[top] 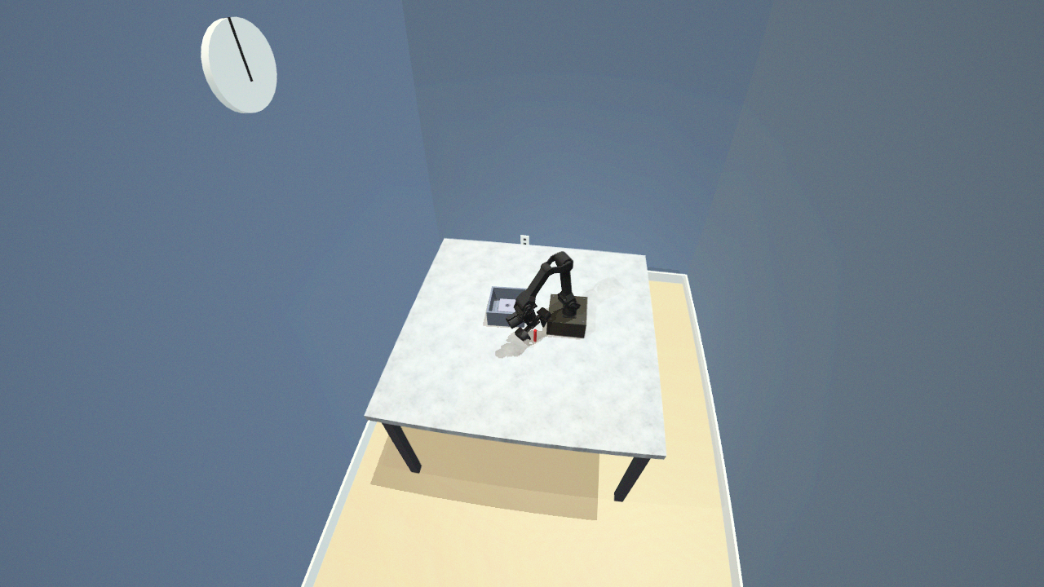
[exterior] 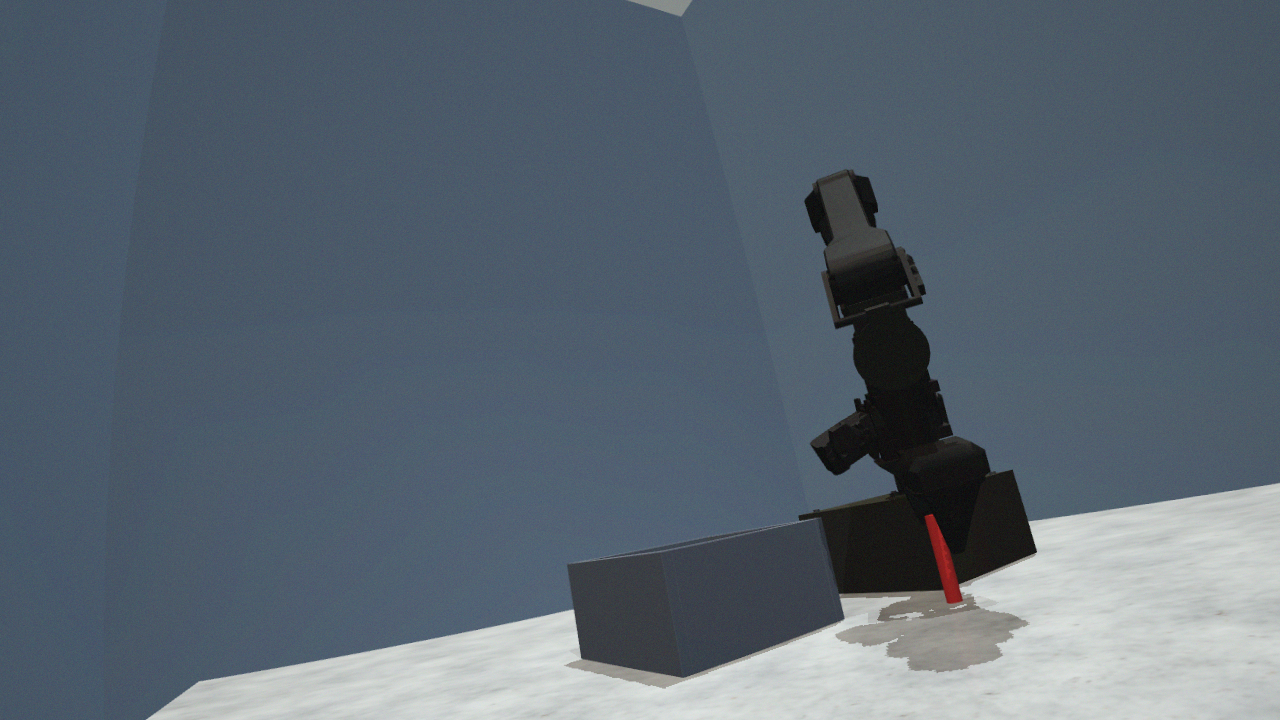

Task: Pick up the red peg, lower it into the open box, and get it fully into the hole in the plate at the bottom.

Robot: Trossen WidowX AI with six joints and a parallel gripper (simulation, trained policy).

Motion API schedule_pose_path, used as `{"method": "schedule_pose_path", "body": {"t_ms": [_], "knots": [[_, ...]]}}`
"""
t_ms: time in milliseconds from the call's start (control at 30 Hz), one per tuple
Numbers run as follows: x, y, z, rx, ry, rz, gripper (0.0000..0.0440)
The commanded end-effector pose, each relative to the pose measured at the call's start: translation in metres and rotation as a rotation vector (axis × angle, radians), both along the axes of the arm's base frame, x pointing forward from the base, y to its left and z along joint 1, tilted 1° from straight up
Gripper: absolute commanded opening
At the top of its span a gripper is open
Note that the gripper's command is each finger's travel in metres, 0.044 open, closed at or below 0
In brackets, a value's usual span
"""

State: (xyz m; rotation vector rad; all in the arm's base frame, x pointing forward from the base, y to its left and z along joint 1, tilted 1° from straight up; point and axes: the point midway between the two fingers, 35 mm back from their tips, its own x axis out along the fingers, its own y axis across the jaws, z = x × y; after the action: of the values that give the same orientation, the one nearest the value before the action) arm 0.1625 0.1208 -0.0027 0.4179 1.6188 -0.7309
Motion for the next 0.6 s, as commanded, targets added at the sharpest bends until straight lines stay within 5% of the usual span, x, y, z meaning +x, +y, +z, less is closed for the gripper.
{"method": "schedule_pose_path", "body": {"t_ms": [0,133,567], "knots": [[0.001,-0.003,-0.017,-0.024,-0.016,0.006,0.0440],[0.002,-0.005,-0.028,-0.032,-0.027,0.015,0.0411],[-0.009,-0.014,-0.056,-0.086,0.020,0.018,0.0074]]}}
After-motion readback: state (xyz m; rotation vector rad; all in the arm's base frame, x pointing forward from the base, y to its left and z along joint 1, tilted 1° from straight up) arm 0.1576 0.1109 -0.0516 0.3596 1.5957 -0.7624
